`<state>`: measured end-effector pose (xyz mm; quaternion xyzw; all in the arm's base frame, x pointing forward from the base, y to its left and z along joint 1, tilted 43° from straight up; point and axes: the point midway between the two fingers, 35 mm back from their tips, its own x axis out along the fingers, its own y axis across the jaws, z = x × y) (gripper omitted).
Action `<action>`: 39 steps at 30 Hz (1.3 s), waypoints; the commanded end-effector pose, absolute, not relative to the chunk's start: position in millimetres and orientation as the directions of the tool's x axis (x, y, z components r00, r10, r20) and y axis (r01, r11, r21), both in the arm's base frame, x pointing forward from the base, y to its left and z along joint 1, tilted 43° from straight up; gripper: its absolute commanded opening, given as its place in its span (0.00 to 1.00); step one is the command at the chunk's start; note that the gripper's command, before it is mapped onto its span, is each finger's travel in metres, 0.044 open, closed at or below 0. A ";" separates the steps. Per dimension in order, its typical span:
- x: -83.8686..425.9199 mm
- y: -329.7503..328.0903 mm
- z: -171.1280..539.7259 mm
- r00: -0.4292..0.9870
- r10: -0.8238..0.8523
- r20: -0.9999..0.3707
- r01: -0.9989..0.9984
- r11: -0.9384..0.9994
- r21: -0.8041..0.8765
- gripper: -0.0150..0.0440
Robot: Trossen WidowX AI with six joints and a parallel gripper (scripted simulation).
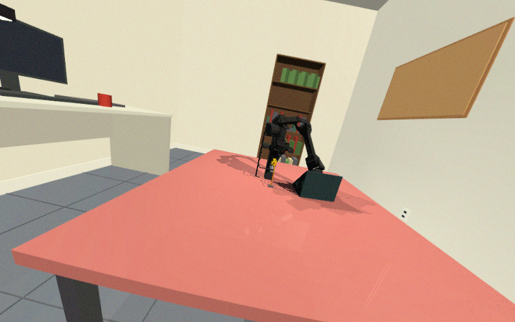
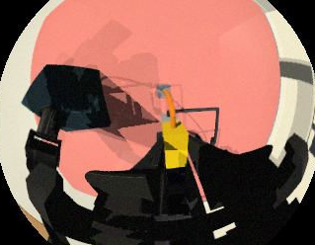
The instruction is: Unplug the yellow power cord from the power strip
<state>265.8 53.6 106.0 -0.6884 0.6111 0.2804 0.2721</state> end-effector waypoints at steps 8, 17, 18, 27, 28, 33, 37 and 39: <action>265.2 75.5 89.7 0.098 -0.671 -0.735 -0.993 -0.113 -0.029 0.25; 263.2 87.4 81.2 0.098 -0.671 -0.735 -0.993 -0.113 -0.029 0.25; 262.9 88.7 80.3 0.098 -0.671 -0.735 -0.993 -0.114 -0.029 0.25; 261.4 84.6 80.2 0.099 -0.674 -0.732 -0.993 -0.114 -0.029 0.57; 261.4 84.6 80.2 0.099 -0.674 -0.732 -0.993 -0.114 -0.029 0.61; 261.4 86.7 78.9 0.099 -0.674 -0.732 -0.993 -0.114 -0.029 0.83; 259.8 115.4 62.0 0.099 -0.672 -0.734 -0.993 -0.115 -0.029 1.00; 257.4 130.9 52.1 0.099 -0.672 -0.734 -0.993 -0.114 -0.029 1.00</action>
